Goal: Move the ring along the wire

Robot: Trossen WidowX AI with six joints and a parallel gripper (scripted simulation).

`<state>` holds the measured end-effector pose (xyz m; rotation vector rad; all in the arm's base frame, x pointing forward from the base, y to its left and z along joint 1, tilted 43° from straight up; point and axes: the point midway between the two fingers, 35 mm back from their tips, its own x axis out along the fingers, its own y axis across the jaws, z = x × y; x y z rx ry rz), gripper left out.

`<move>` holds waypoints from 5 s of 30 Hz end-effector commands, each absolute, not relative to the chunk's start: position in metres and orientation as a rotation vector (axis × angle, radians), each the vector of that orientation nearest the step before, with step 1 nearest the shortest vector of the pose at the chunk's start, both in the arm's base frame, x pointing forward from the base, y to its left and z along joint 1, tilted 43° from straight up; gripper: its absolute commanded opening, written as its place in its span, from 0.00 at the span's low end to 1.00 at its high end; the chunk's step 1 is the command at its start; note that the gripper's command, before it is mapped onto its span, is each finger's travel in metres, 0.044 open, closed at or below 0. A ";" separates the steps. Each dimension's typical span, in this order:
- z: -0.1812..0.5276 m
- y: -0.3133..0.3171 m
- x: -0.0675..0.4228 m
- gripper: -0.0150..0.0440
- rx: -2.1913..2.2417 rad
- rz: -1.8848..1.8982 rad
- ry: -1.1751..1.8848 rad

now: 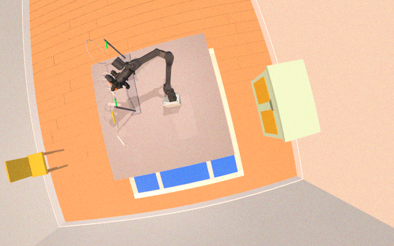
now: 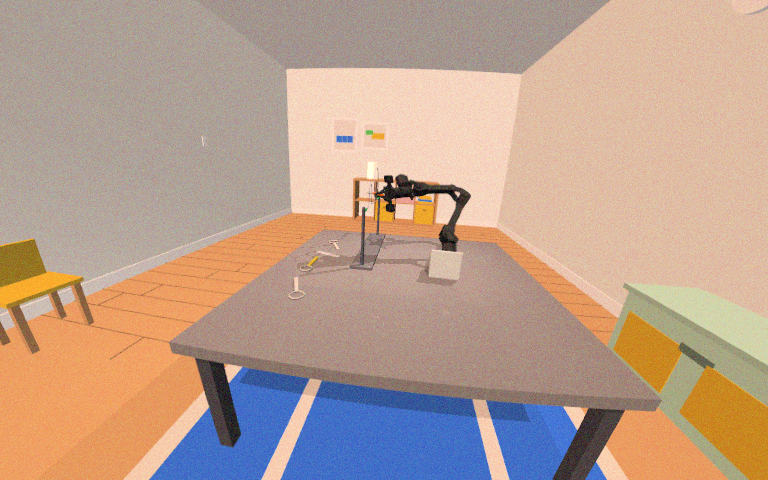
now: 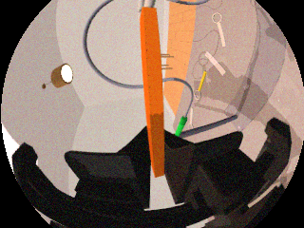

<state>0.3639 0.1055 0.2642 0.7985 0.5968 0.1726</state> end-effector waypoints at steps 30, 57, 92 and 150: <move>0.245 0.071 0.367 0.00 0.136 0.008 0.559; 0.248 0.035 0.370 0.00 -0.423 -0.128 0.494; 0.280 0.000 0.374 0.00 -1.163 -0.305 0.359; 0.351 0.010 0.375 0.00 -2.304 -0.569 0.023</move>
